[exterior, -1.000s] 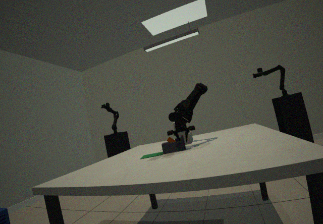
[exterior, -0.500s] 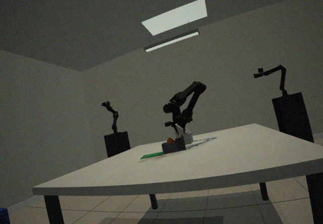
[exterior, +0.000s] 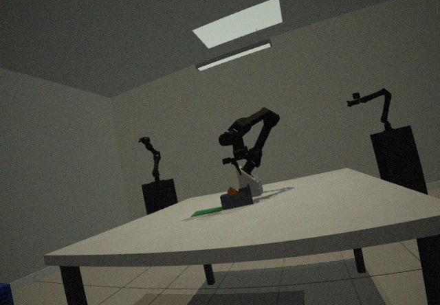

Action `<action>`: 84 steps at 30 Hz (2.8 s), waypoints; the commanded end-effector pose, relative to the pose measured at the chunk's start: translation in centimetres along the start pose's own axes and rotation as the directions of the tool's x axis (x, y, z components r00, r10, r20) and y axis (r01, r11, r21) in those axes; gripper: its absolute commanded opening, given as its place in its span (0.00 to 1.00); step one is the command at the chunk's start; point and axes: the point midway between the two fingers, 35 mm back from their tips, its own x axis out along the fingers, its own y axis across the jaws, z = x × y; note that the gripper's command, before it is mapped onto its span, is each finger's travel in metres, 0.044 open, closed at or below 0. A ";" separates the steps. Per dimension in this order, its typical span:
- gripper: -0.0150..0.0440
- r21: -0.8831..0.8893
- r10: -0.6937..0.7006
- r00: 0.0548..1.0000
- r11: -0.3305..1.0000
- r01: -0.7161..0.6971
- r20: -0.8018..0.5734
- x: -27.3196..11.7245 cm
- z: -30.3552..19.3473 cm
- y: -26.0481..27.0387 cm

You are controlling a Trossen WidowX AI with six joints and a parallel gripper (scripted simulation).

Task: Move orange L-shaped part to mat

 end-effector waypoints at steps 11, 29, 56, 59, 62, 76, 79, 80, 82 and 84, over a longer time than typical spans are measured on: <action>0.56 0.001 0.000 1.000 1.000 0.000 0.000 0.0 0.0 0.0; 0.73 0.611 -0.007 1.000 0.792 0.004 0.002 -0.3 0.8 -3.1; 0.73 1.000 -0.014 1.000 0.016 -0.005 0.006 1.3 1.4 -7.6; 0.73 1.000 -0.013 1.000 0.016 -0.006 0.006 2.5 1.4 -7.6; 0.73 1.000 -0.013 1.000 0.016 -0.006 0.006 2.6 1.4 -7.6; 0.73 1.000 -0.013 1.000 0.016 -0.006 0.006 4.6 1.5 -7.6; 0.73 1.000 -0.013 1.000 0.016 -0.006 0.006 5.1 1.5 -7.6; 0.73 1.000 -0.013 1.000 0.016 -0.006 0.006 5.3 1.5 -7.6; 0.73 1.000 -0.013 1.000 0.016 -0.006 0.006 5.6 1.5 -7.6; 0.73 1.000 -0.013 1.000 0.016 -0.006 0.007 5.9 1.5 -7.6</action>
